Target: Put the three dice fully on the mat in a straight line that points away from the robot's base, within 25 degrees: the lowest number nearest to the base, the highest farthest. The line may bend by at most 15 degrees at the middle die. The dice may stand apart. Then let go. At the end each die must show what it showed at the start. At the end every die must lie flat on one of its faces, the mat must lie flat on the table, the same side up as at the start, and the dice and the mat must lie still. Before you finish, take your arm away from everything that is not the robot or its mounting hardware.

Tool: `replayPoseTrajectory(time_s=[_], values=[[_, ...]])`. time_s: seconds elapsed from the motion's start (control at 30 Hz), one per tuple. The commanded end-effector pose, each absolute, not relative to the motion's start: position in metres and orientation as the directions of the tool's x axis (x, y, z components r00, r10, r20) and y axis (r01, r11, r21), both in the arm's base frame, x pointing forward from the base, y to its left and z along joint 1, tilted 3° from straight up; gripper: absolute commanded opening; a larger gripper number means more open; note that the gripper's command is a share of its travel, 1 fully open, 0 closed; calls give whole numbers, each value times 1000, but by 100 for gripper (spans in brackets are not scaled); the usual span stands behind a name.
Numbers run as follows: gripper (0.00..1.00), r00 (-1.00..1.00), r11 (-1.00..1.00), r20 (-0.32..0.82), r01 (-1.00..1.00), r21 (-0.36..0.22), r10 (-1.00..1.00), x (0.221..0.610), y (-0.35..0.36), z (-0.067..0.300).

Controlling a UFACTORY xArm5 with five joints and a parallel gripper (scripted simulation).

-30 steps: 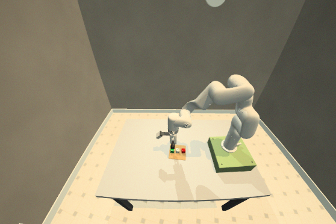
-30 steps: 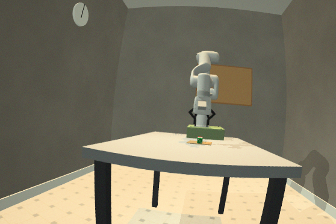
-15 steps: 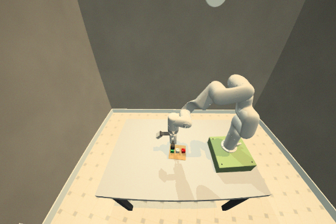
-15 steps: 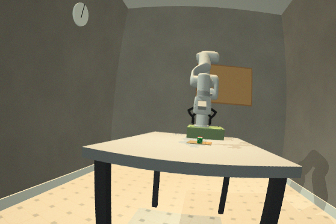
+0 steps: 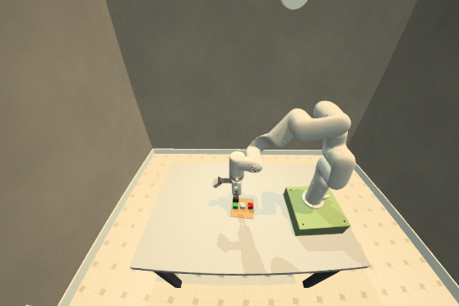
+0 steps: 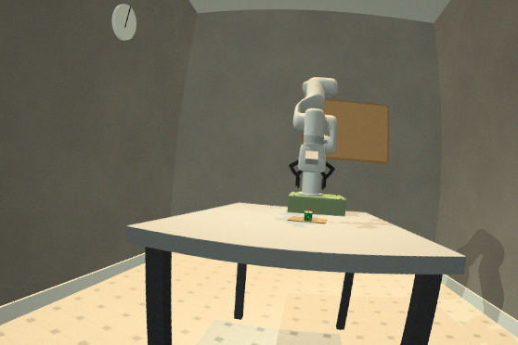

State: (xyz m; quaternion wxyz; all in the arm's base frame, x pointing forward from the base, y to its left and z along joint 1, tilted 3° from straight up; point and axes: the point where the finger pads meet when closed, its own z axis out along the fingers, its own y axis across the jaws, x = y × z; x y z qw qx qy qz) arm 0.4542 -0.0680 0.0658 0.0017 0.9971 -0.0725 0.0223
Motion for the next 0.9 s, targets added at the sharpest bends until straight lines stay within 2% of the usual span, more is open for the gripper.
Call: replayPoseTrajectory(time_s=[0.0, 0.4, 0.87], values=[[100, 988, -989, 47, -145, 0, -144, 454, -68, 78], [100, 988, -989, 47, -145, 0, -144, 452, -68, 130], [100, 988, -989, 47, -145, 0, -144, 452, -68, 134]])
